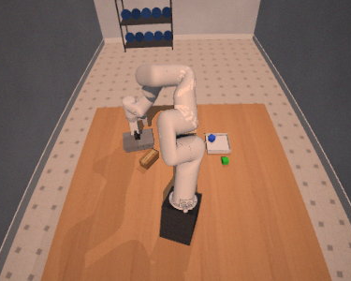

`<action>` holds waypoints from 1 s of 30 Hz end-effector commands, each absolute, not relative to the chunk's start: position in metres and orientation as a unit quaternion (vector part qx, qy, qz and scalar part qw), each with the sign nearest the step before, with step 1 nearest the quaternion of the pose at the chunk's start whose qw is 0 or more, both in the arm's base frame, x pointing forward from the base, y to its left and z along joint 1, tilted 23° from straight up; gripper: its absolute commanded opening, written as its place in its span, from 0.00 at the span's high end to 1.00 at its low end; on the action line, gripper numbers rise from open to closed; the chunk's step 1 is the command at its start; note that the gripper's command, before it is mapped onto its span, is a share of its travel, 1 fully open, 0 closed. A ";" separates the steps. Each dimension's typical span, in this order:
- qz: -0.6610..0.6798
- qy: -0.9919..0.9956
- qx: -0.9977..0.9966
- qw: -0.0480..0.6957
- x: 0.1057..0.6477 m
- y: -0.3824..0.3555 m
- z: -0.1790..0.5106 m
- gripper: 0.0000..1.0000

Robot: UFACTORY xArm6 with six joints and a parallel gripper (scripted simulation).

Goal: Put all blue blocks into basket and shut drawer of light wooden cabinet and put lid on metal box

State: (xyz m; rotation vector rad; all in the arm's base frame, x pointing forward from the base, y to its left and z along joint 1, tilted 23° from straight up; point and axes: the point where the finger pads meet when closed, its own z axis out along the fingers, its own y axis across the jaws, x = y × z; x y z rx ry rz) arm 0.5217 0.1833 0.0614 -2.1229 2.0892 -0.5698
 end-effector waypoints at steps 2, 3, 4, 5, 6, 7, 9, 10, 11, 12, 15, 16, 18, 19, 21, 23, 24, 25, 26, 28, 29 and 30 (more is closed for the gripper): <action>-0.188 0.688 -0.699 0.056 0.523 0.184 0.063 1.00; -0.188 0.688 -0.699 0.056 0.523 0.184 0.063 1.00; -0.188 0.688 -0.699 0.056 0.523 0.184 0.063 1.00; -0.188 0.688 -0.699 0.056 0.523 0.184 0.063 1.00; -0.188 0.688 -0.699 0.056 0.523 0.184 0.063 1.00; -0.188 0.688 -0.699 0.056 0.523 0.184 0.063 1.00; -0.188 0.688 -0.699 0.056 0.523 0.184 0.063 1.00; -0.188 0.688 -0.699 0.056 0.523 0.184 0.063 1.00; -0.188 0.688 -0.699 0.056 0.523 0.184 0.063 1.00; -0.188 0.688 -0.699 0.056 0.523 0.184 0.063 1.00; -0.188 0.688 -0.699 0.056 0.523 0.184 0.063 1.00; -0.188 0.688 -0.699 0.056 0.523 0.184 0.063 1.00; -0.188 0.688 -0.699 0.056 0.522 0.184 0.063 1.00; -0.188 0.688 -0.699 0.056 0.522 0.184 0.063 1.00; -0.188 0.688 -0.699 0.056 0.522 0.184 0.063 1.00; -0.188 0.688 -0.699 0.056 0.522 0.184 0.064 1.00; -0.188 0.688 -0.699 0.056 0.522 0.184 0.065 1.00; -0.188 0.688 -0.699 0.056 0.522 0.185 0.065 1.00; -0.188 0.688 -0.699 0.056 0.522 0.185 0.065 1.00; -0.188 0.688 -0.699 0.056 0.521 0.185 0.066 1.00; -0.188 0.688 -0.699 0.056 0.521 0.185 0.067 1.00; -0.188 0.688 -0.699 0.056 0.520 0.185 0.068 1.00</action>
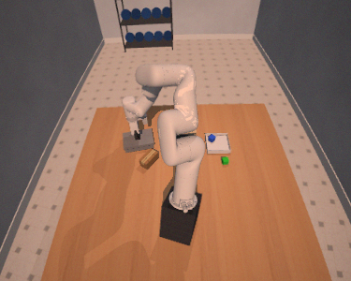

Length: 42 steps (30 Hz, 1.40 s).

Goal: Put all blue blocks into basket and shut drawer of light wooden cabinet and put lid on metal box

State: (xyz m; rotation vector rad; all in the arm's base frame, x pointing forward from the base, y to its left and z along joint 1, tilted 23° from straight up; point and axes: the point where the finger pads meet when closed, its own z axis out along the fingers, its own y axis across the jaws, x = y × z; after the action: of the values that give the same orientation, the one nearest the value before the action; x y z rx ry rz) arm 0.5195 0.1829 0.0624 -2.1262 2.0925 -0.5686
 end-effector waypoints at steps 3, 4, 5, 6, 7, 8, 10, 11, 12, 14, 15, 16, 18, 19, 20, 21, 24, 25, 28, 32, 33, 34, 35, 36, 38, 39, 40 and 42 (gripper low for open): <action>-0.188 0.688 -0.699 0.056 0.519 0.186 0.073 1.00; -0.188 0.688 -0.699 0.056 0.518 0.186 0.075 1.00; -0.188 0.688 -0.699 0.056 0.517 0.187 0.077 1.00; -0.188 0.688 -0.699 0.056 0.517 0.187 0.079 1.00; -0.188 0.688 -0.699 0.056 0.516 0.188 0.081 1.00; -0.188 0.688 -0.699 0.056 0.515 0.188 0.083 1.00; -0.188 0.688 -0.699 0.056 0.513 0.189 0.088 1.00; -0.188 0.688 -0.699 0.056 0.512 0.190 0.091 1.00; -0.188 0.688 -0.699 0.056 0.511 0.190 0.094 1.00; -0.188 0.688 -0.699 0.056 0.511 0.190 0.094 1.00; -0.188 0.688 -0.699 0.056 0.510 0.191 0.097 1.00; -0.188 0.688 -0.699 0.056 0.509 0.191 0.100 1.00; -0.188 0.688 -0.699 0.056 0.507 0.192 0.106 1.00; -0.188 0.688 -0.699 0.056 0.505 0.193 0.110 1.00; -0.188 0.688 -0.699 0.056 0.504 0.194 0.113 1.00; -0.188 0.688 -0.699 0.056 0.503 0.194 0.116 1.00; -0.188 0.688 -0.699 0.056 0.499 0.196 0.126 1.00; -0.188 0.688 -0.699 0.056 0.498 0.197 0.129 1.00; -0.188 0.688 -0.699 0.056 0.495 0.199 0.139 1.00; -0.188 0.688 -0.699 0.056 0.492 0.200 0.145 1.00; -0.188 0.688 -0.699 0.056 0.491 0.201 0.148 1.00; -0.188 0.688 -0.699 0.056 0.490 0.201 0.150 1.00; -0.188 0.688 -0.699 0.056 0.489 0.202 0.152 1.00; -0.188 0.688 -0.699 0.056 0.489 0.202 0.155 1.00; -0.188 0.688 -0.699 0.056 0.487 0.203 0.159 1.00; -0.188 0.688 -0.699 0.056 0.487 0.203 0.160 1.00; -0.188 0.688 -0.699 0.056 0.486 0.203 0.162 1.00; -0.188 0.688 -0.699 0.056 0.485 0.204 0.164 1.00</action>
State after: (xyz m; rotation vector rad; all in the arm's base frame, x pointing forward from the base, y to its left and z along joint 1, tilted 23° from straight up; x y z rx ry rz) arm 0.4865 0.2021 0.1572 -2.1233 2.0893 -0.5698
